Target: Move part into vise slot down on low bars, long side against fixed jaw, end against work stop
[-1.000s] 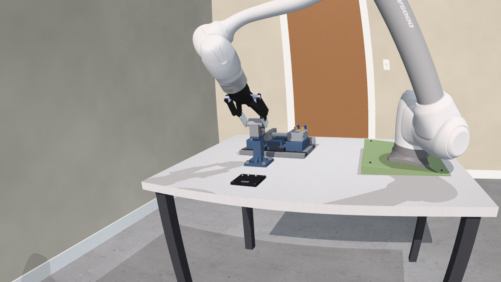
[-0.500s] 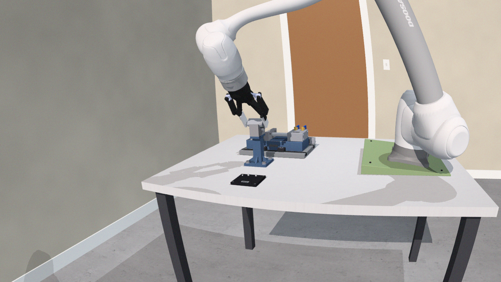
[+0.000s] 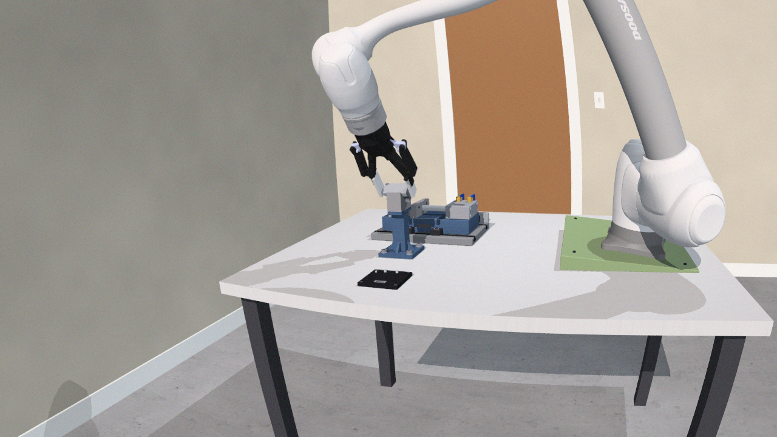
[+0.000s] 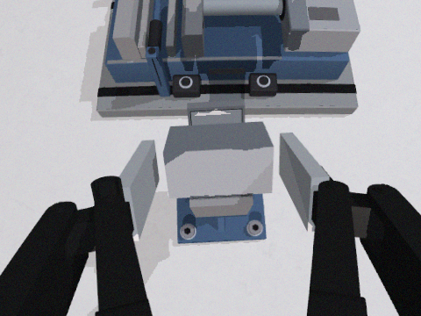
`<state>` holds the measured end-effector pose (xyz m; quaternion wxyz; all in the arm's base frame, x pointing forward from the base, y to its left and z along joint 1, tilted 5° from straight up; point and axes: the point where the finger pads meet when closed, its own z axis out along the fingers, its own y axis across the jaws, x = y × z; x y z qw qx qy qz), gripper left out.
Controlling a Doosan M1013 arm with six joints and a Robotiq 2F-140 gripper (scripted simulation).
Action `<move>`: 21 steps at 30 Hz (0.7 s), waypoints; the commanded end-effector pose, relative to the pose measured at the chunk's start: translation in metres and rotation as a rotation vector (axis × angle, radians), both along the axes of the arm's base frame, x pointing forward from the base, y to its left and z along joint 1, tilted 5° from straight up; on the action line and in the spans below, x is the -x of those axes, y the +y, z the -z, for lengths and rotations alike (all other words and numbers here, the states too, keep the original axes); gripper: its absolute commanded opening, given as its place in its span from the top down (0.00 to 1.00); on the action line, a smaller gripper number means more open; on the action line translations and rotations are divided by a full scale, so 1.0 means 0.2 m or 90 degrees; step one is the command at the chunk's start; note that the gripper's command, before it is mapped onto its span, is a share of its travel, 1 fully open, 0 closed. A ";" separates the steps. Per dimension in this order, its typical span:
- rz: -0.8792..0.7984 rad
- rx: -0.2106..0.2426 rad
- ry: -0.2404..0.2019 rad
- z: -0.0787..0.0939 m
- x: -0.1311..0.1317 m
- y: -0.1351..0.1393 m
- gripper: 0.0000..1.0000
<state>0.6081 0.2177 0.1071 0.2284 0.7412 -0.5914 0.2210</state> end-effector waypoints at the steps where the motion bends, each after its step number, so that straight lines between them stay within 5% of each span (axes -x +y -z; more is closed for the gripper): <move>1: 0.001 -0.012 0.003 0.00 0.00 0.00 0.49; 21: 0.008 -0.097 0.020 -0.01 0.00 -0.02 0.49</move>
